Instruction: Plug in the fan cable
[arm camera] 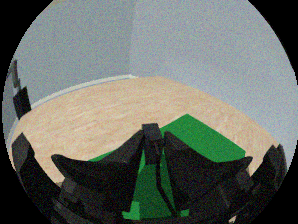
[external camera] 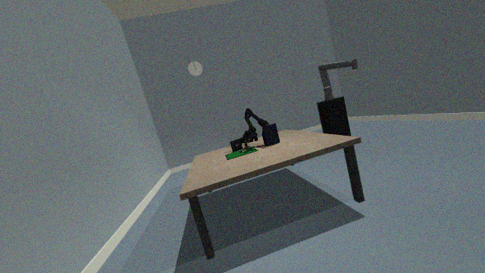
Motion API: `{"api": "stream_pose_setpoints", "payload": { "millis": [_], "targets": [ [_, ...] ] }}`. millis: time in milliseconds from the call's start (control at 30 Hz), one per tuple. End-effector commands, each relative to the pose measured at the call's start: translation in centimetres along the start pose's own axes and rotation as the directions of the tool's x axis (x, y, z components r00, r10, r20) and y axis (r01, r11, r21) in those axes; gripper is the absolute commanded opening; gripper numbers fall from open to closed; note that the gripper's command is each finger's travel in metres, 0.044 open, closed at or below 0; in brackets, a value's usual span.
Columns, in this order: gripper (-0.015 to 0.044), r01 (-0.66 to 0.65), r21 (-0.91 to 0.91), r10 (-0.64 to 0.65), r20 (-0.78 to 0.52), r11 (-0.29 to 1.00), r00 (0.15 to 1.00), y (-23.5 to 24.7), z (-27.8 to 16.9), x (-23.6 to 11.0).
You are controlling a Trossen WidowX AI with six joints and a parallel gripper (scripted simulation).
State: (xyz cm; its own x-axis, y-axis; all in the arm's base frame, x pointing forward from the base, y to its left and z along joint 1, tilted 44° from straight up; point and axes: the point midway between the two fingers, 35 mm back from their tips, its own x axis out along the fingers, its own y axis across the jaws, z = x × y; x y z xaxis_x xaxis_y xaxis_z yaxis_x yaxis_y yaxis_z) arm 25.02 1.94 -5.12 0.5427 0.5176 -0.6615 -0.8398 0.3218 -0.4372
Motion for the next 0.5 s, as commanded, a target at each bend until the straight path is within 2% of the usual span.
{"api": "stream_pose_setpoints", "payload": {
  "millis": [0,467],
  "targets": [
    [0.0000,-0.005,0.006,0.005,-0.004,1.000,1.000,0.11,0.15,0.02],
    [0.0000,-0.002,0.001,0.002,-0.002,1.000,1.000,0.01,0.60,-0.07]
  ]
}}
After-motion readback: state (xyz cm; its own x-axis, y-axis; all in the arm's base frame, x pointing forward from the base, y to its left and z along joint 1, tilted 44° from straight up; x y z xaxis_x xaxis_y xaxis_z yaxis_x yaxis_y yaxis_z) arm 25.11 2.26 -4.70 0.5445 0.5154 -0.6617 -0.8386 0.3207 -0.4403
